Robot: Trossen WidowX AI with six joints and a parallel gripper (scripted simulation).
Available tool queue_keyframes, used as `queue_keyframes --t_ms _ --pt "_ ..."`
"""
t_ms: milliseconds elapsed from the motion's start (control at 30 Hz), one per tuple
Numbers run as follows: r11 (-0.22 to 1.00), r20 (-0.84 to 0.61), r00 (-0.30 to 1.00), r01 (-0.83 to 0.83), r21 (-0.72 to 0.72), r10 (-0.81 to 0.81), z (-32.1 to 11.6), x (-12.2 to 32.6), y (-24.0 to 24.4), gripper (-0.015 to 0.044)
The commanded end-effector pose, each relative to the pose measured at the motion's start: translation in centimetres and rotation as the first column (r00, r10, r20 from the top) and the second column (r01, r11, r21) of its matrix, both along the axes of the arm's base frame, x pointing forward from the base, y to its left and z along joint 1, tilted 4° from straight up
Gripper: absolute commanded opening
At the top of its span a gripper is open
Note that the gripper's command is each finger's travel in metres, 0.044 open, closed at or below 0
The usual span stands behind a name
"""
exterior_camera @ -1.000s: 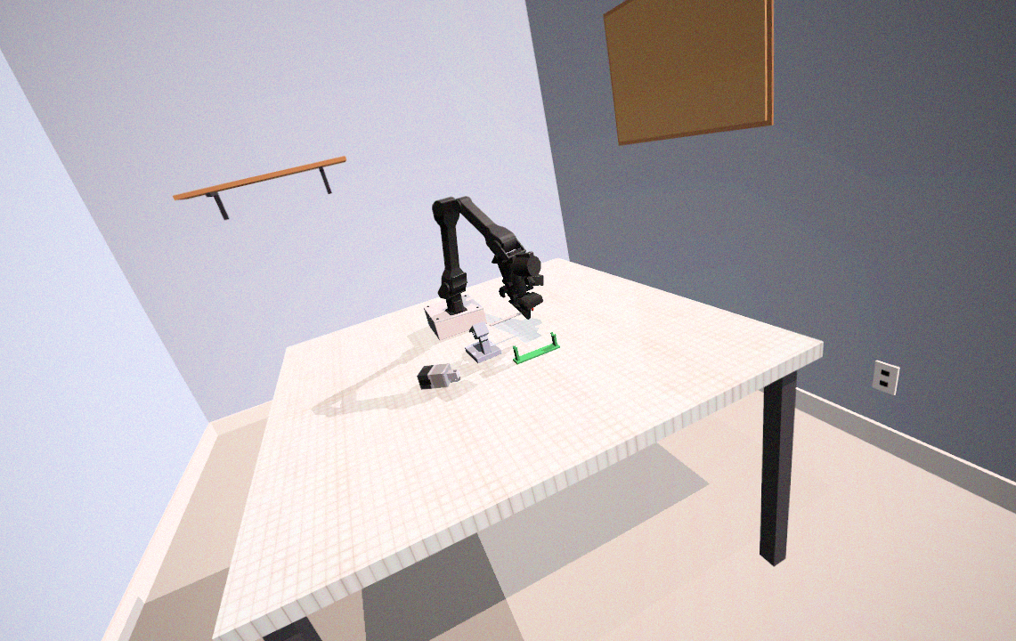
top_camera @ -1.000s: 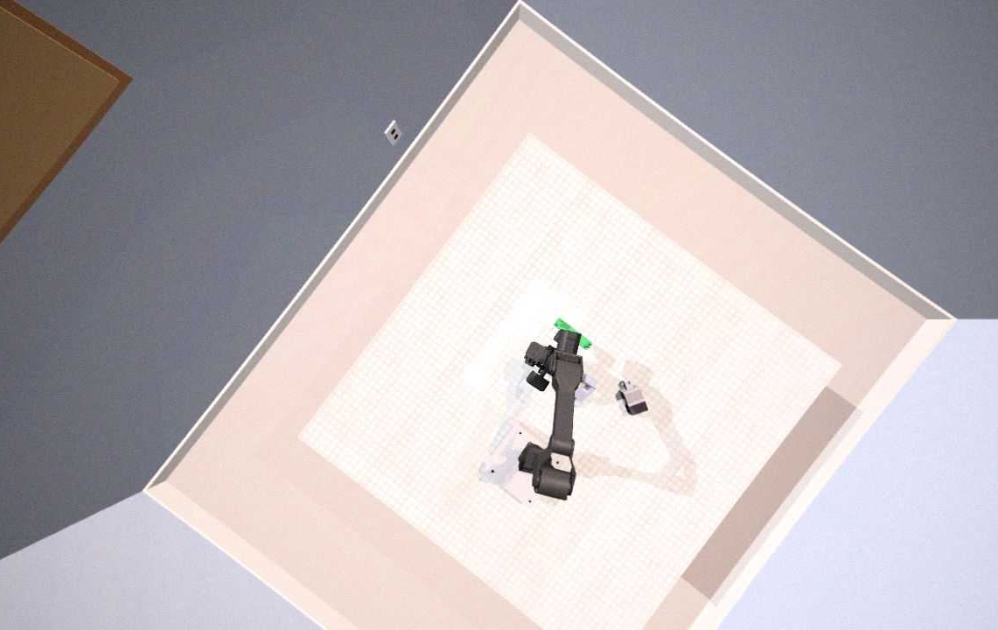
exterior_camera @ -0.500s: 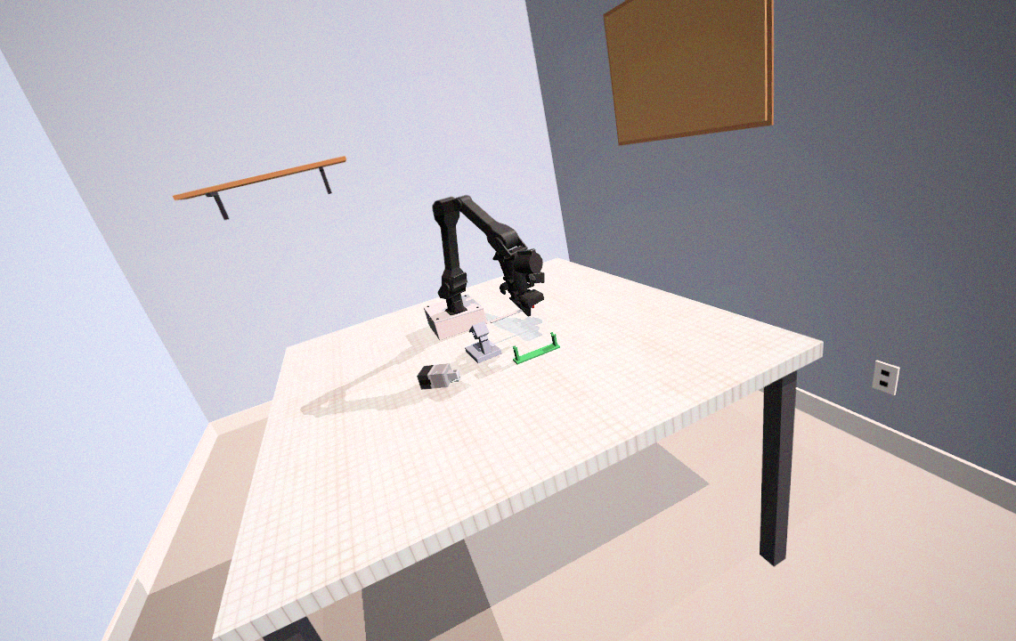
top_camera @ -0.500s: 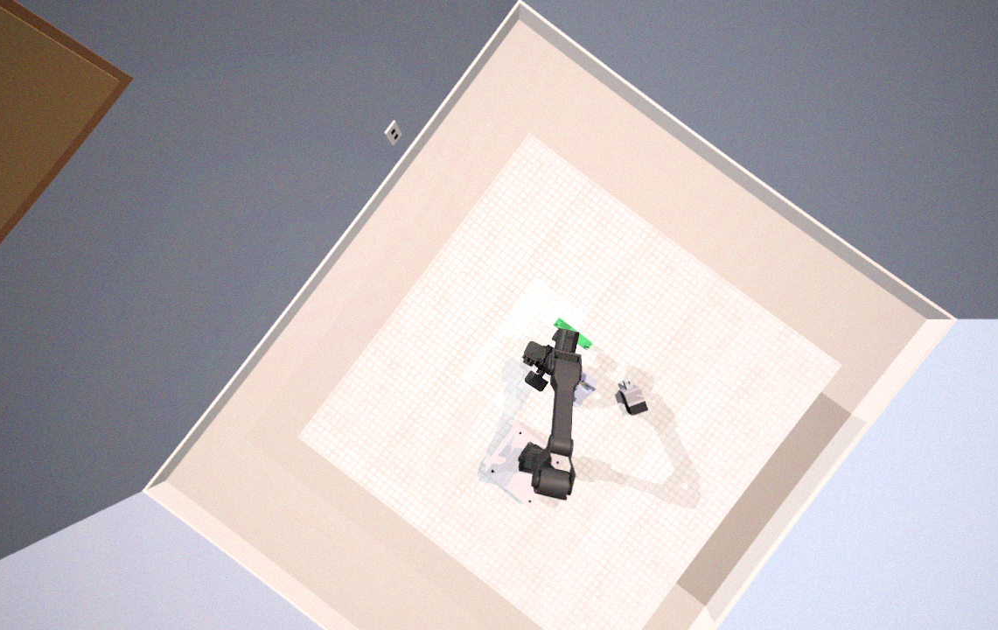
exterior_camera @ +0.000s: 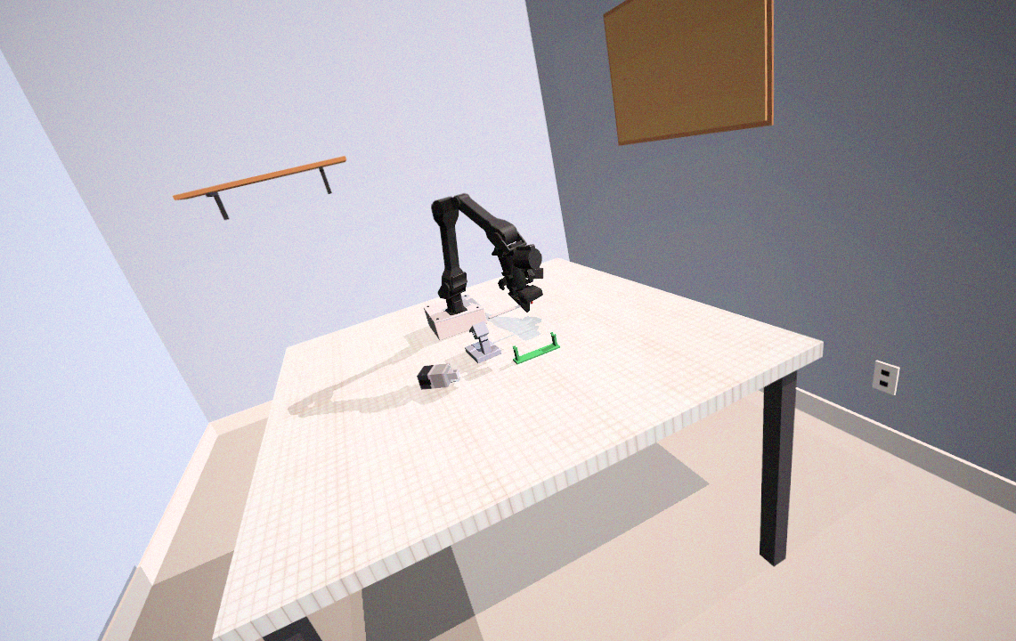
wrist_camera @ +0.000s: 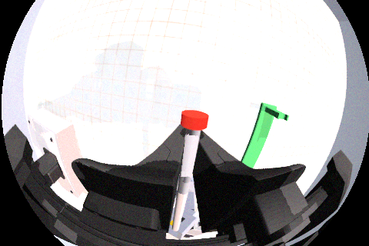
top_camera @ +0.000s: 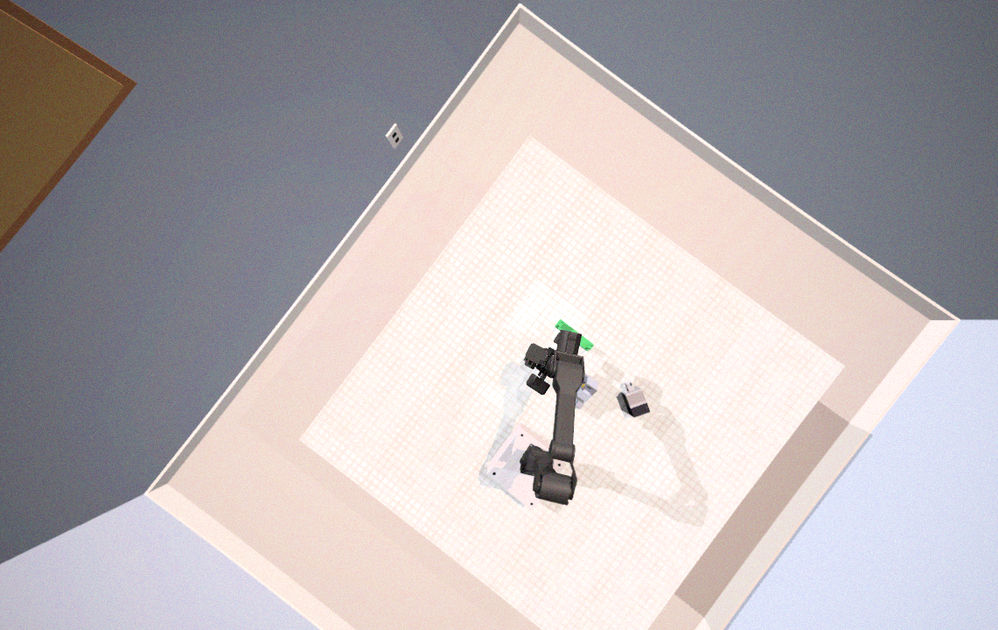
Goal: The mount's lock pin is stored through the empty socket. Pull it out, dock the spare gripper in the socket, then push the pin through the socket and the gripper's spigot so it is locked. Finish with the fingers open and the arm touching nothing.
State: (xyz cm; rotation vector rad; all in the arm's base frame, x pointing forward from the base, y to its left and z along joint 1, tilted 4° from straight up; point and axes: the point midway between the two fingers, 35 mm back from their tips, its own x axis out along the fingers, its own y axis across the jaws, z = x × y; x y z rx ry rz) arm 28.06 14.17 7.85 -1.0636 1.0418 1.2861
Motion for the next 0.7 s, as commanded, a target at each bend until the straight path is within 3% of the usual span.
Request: queue_keyframes --t_ms 0,667 --pt "1.0 -0.001 1.0 0.0 0.0 0.0 -0.1 0.0 0.0 0.0" --pt "1.0 0.003 1.0 0.025 0.004 -0.025 1.6 5.6 2.2 0.0"
